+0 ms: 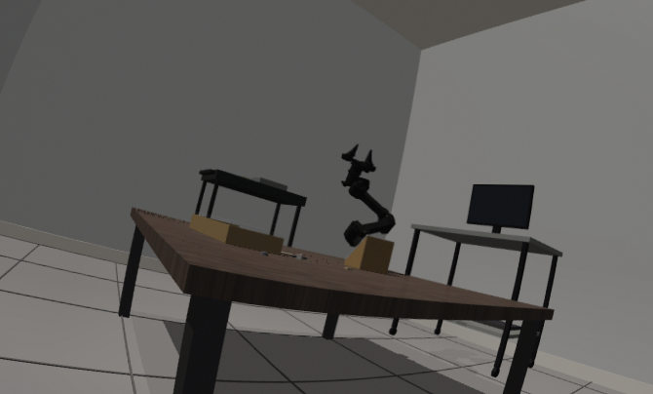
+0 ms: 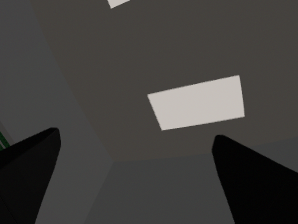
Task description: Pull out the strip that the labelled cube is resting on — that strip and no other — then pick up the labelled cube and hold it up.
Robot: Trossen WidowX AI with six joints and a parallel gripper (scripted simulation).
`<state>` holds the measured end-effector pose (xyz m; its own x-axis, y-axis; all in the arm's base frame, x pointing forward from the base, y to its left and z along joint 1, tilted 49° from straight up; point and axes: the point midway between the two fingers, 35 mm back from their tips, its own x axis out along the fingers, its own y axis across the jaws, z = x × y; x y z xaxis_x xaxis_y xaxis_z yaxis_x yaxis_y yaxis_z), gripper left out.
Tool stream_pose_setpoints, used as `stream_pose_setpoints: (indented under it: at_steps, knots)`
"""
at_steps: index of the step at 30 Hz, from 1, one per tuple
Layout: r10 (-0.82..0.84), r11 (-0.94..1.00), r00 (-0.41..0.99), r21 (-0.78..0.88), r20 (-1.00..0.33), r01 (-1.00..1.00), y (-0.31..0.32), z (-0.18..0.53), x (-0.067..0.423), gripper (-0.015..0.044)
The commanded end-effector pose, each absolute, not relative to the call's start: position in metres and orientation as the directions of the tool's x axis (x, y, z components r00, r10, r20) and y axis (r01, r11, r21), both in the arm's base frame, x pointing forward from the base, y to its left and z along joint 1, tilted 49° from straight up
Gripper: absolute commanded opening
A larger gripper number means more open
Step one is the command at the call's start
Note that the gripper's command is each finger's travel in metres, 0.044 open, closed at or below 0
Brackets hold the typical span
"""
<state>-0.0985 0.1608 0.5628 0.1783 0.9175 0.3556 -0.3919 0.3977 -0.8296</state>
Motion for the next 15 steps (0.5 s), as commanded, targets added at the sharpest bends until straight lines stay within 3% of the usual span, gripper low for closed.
stream_pose_setpoints:
  at_steps: [1,7,15]
  knots:
    - [0.915,0.404,0.178,-0.825,0.362,-0.396,0.160,0.564,-0.096,0.0400]
    - [0.803,0.581,0.231,-0.638,0.549,-0.505,0.126,0.594,-0.020,0.0400]
    - [0.585,0.774,0.461,-0.291,0.667,-0.562,0.089,0.591,0.112,0.0400]
